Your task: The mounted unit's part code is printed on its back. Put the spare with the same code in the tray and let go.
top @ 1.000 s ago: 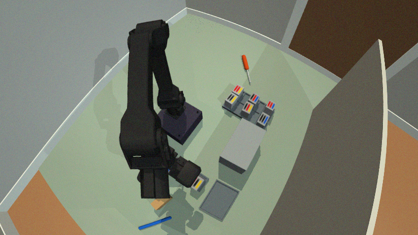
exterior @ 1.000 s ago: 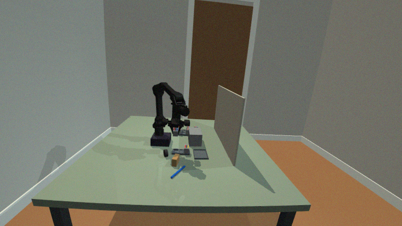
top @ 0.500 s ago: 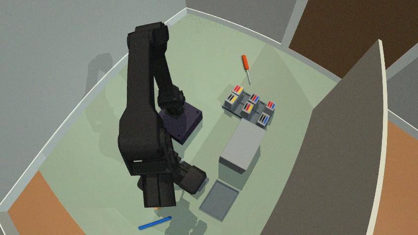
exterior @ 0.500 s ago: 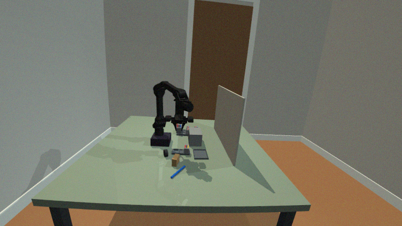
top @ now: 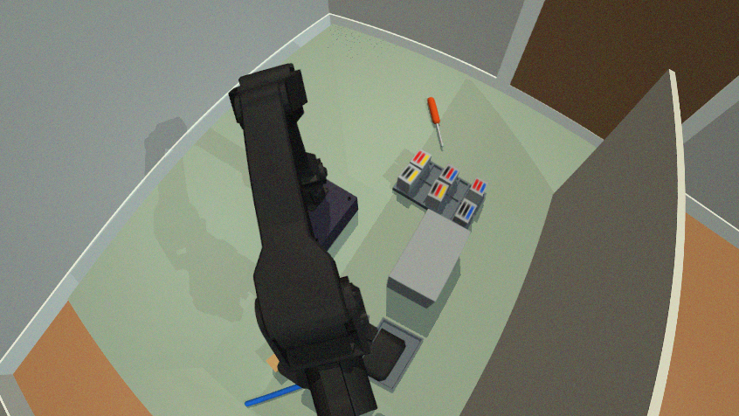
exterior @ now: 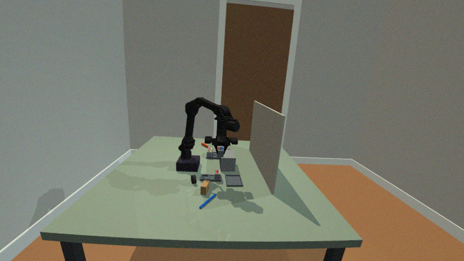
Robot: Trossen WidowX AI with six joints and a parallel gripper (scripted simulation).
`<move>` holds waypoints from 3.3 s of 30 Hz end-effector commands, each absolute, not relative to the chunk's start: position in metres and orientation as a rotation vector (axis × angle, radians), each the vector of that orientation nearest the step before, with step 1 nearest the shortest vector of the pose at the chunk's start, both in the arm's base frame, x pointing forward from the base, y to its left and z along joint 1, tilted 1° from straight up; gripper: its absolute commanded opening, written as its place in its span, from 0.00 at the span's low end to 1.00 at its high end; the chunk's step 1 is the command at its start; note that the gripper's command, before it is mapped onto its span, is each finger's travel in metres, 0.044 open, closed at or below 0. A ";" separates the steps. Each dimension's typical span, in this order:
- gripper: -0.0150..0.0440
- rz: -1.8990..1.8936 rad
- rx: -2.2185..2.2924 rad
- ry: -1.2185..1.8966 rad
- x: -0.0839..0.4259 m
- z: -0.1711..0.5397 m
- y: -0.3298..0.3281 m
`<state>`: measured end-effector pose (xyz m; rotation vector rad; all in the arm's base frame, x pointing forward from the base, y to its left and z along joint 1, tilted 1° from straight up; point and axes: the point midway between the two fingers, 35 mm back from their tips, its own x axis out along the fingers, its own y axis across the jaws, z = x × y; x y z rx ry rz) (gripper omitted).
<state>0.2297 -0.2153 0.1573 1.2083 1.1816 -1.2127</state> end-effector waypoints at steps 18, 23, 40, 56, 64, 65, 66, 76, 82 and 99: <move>0.25 -1.205 1.226 1.183 0.321 0.150 -0.207; 0.25 -1.205 1.226 1.183 0.321 0.148 -0.207; 0.25 -1.204 1.226 1.183 0.324 0.134 -0.209; 0.25 -1.204 1.226 1.183 0.327 0.120 -0.211; 0.25 -1.204 1.226 1.182 0.328 0.113 -0.211; 0.25 -1.204 1.226 1.182 0.328 0.112 -0.211; 0.25 -1.204 1.226 1.182 0.328 0.111 -0.211; 0.25 -1.204 1.226 1.182 0.329 0.102 -0.212; 0.25 -1.204 1.226 1.182 0.329 0.097 -0.212; 0.25 -1.204 1.226 1.182 0.330 0.082 -0.212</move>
